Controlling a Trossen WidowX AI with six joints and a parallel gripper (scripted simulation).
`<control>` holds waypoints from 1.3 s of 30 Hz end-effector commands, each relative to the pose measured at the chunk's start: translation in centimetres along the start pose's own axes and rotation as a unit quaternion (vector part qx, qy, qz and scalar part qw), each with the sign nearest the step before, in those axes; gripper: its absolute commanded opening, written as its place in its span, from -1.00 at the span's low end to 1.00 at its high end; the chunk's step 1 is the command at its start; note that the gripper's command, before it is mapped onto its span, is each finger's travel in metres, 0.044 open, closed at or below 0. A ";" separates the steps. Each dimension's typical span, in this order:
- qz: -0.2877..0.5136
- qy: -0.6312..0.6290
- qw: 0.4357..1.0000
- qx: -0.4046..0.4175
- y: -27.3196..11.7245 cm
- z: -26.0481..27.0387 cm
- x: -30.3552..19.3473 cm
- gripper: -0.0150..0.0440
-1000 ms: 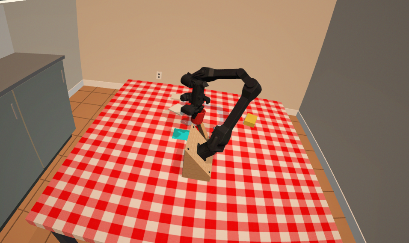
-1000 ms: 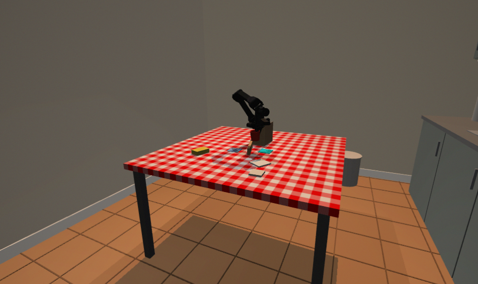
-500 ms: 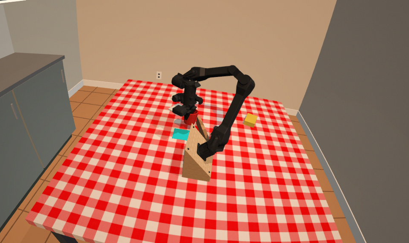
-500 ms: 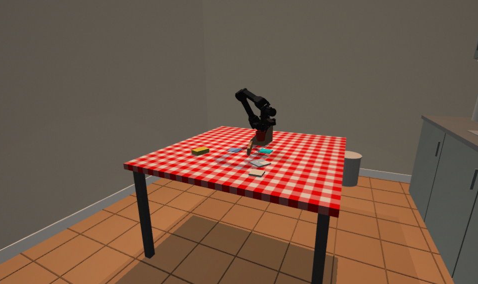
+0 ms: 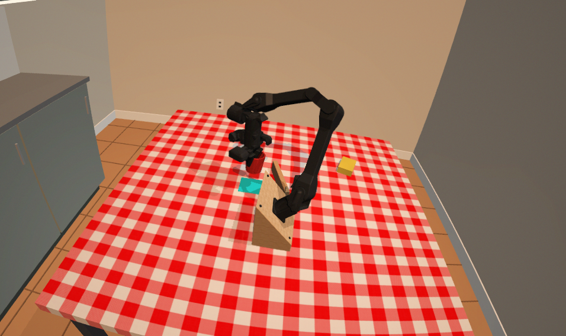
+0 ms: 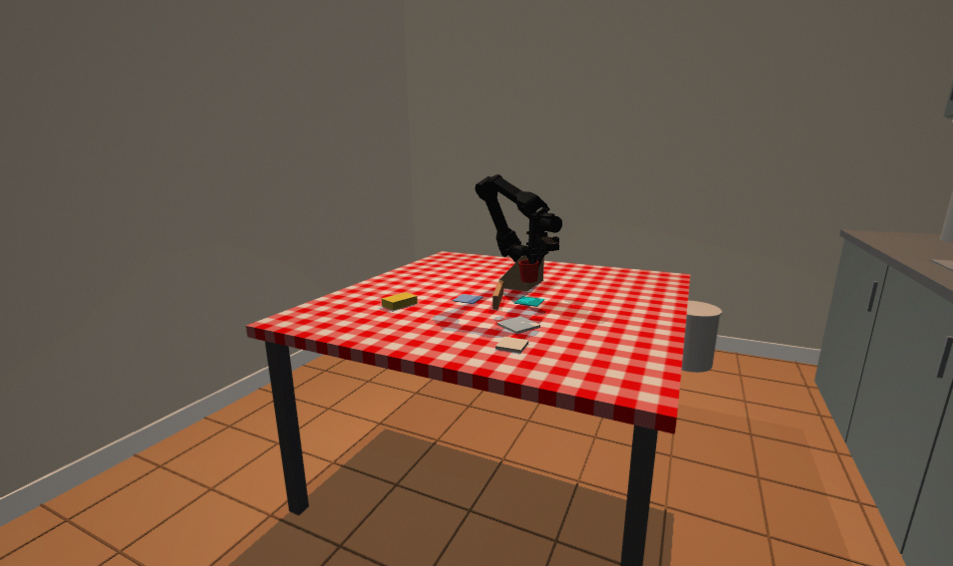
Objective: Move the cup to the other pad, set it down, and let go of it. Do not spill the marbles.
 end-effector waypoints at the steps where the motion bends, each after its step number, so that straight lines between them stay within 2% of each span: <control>1: -0.001 0.004 1.000 0.003 0.2 0.3 0.4 -0.49; 39: 0.000 0.005 1.000 0.002 6.3 0.3 0.5 -0.49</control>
Point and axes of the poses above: the point midway between the two fingers, 35 mm back from their tips, its own y axis out along the fingers, its own z axis across the jaws, x = y × z, the point moved 4 cm from there along -y, back along the fingers, and after that the axes turned 3 degrees about y, right-handed, at the moved point
